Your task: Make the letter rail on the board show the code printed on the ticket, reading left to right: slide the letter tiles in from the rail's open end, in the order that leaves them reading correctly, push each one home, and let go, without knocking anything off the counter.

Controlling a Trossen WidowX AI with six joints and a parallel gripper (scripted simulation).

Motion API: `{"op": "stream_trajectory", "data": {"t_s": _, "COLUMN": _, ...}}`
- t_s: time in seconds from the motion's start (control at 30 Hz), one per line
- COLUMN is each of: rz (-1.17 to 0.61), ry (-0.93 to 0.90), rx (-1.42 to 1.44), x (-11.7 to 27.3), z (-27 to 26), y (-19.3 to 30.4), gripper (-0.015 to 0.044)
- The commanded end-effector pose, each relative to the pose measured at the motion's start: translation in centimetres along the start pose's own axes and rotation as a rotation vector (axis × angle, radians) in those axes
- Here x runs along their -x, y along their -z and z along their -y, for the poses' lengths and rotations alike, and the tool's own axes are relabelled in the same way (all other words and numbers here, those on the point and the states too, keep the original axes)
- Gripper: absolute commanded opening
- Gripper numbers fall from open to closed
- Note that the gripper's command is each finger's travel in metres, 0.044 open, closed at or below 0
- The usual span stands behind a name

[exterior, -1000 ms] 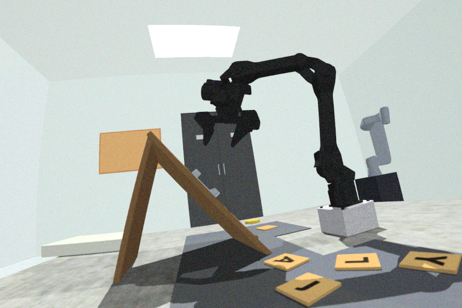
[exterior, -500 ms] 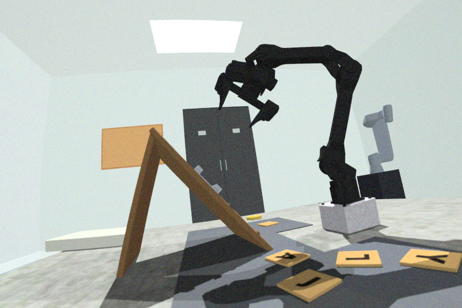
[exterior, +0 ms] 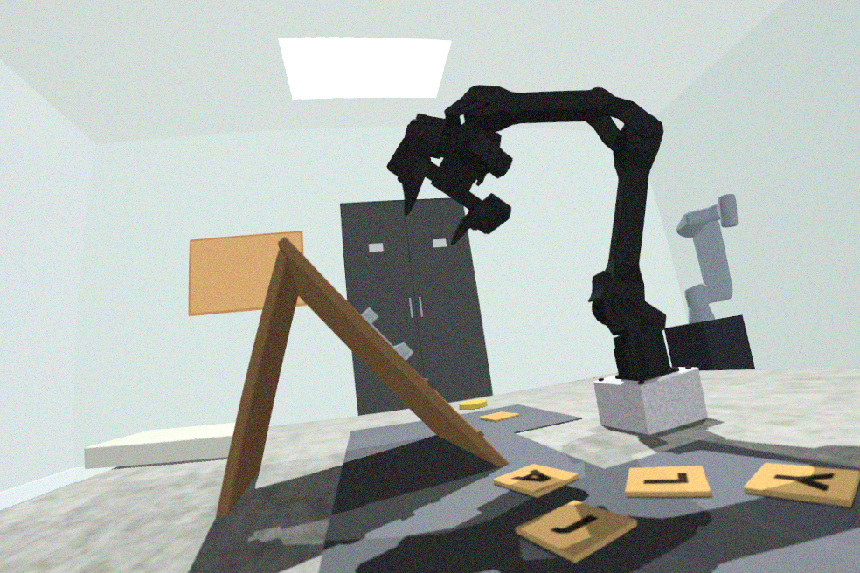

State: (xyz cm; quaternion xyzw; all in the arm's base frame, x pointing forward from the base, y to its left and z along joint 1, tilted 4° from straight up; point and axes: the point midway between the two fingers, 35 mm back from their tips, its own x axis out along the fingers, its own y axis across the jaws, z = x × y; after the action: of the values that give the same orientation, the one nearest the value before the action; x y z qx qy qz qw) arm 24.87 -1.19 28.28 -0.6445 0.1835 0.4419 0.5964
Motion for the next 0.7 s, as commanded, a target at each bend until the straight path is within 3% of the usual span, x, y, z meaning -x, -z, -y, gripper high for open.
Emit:
{"op": "stream_trajectory", "data": {"t_s": 0.0, "rz": 0.082, "ry": -0.111, "rx": 0.138, "x": -4.7, "z": 0.0, "y": -1.5, "gripper": 0.0340}}
{"op": "stream_trajectory", "data": {"t_s": 0.33, "rz": 0.238, "ry": -0.335, "rx": 0.785, "x": -16.2, "z": -1.4, "y": -9.5, "gripper": 0.0340}}
{"op": "stream_trajectory", "data": {"t_s": 0.67, "rz": 0.370, "ry": -0.490, "rx": 1.476, "x": -24.0, "z": -8.8, "y": -19.3, "gripper": 0.0340}}
